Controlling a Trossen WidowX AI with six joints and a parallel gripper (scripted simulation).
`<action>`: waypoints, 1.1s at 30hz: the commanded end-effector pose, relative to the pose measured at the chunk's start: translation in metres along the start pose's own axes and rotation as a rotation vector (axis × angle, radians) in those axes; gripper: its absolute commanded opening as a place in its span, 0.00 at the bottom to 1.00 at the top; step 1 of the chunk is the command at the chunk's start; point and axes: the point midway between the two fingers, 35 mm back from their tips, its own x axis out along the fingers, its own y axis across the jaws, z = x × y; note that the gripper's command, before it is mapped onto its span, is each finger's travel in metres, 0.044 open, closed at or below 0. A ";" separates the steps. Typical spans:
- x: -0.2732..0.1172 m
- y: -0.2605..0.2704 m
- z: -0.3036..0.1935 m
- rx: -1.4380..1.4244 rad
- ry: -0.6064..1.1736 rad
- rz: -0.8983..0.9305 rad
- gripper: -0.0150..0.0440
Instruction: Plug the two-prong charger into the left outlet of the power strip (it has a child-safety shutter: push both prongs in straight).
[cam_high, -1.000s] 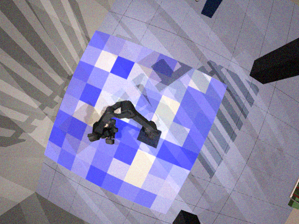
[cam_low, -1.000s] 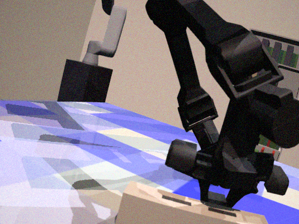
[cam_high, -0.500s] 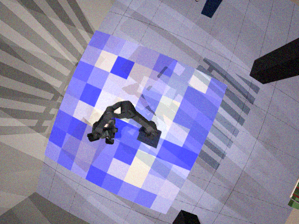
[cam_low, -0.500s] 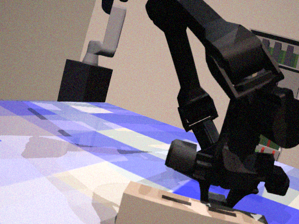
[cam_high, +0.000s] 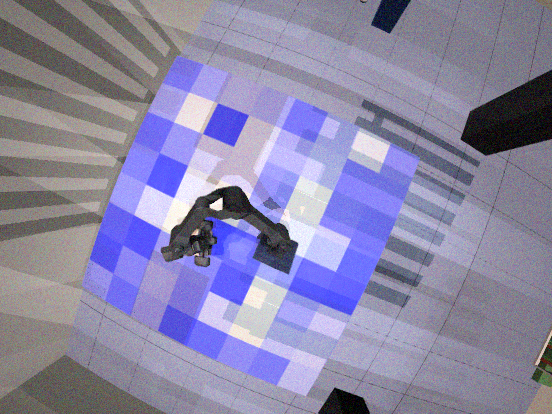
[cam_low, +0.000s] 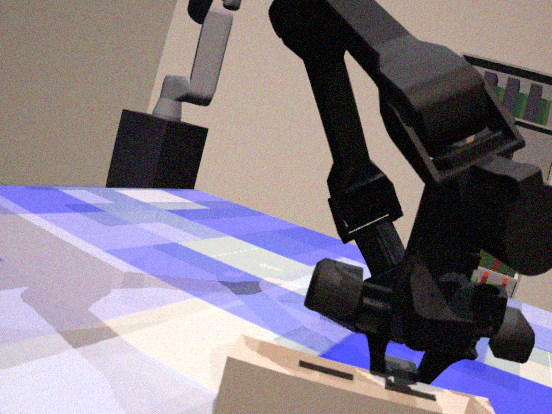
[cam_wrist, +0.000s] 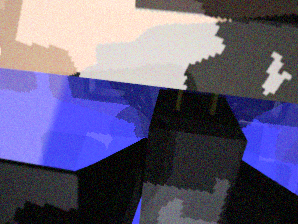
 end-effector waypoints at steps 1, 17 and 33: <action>-0.001 -0.001 0.002 -0.006 -0.002 -0.004 0.25; -0.001 -0.001 0.007 -0.006 -0.002 -0.004 0.25; -0.002 -0.001 0.011 -0.005 -0.002 -0.004 0.25</action>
